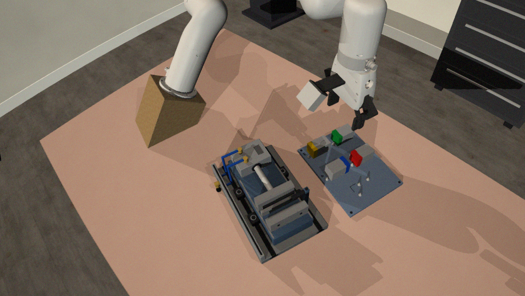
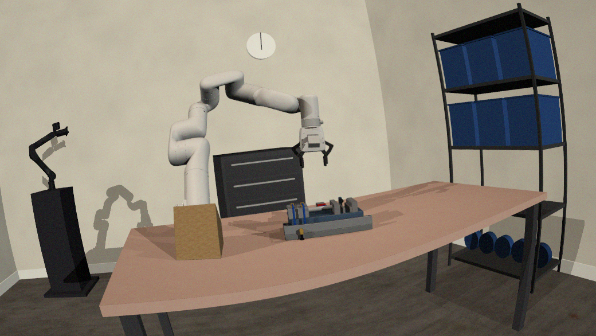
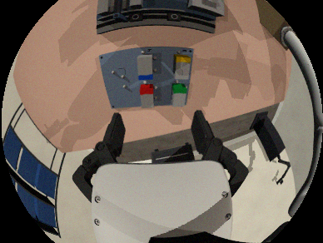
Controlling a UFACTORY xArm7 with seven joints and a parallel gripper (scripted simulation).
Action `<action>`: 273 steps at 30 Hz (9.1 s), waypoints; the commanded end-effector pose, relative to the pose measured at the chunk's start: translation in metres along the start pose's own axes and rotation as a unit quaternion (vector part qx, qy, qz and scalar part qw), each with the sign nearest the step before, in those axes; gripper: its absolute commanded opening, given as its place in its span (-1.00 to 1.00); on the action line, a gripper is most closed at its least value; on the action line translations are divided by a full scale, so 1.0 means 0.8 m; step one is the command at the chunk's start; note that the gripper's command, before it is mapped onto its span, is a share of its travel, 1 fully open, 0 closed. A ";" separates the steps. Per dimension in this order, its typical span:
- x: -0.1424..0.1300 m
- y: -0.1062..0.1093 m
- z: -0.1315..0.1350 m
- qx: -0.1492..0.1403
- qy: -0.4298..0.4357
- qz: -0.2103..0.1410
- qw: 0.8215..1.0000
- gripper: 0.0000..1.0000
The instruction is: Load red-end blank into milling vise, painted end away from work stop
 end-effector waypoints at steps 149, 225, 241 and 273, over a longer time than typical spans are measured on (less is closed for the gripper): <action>-0.031 -0.063 0.005 0.011 -0.003 0.001 1.000 1.00; -0.030 -0.074 0.005 0.012 -0.003 0.001 1.000 1.00; -0.104 -0.070 0.019 0.012 -0.003 0.001 1.000 1.00; -0.094 -0.071 0.017 0.011 -0.003 0.001 1.000 1.00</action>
Point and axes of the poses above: the point where the finger pads meet when closed, its own y axis back along the fingers, its own z axis across the jaws, x = y × z, the point moved 6 cm from there along y, back along the fingers, and after that the axes turned 7 degrees about -y, right-handed, at the moved point
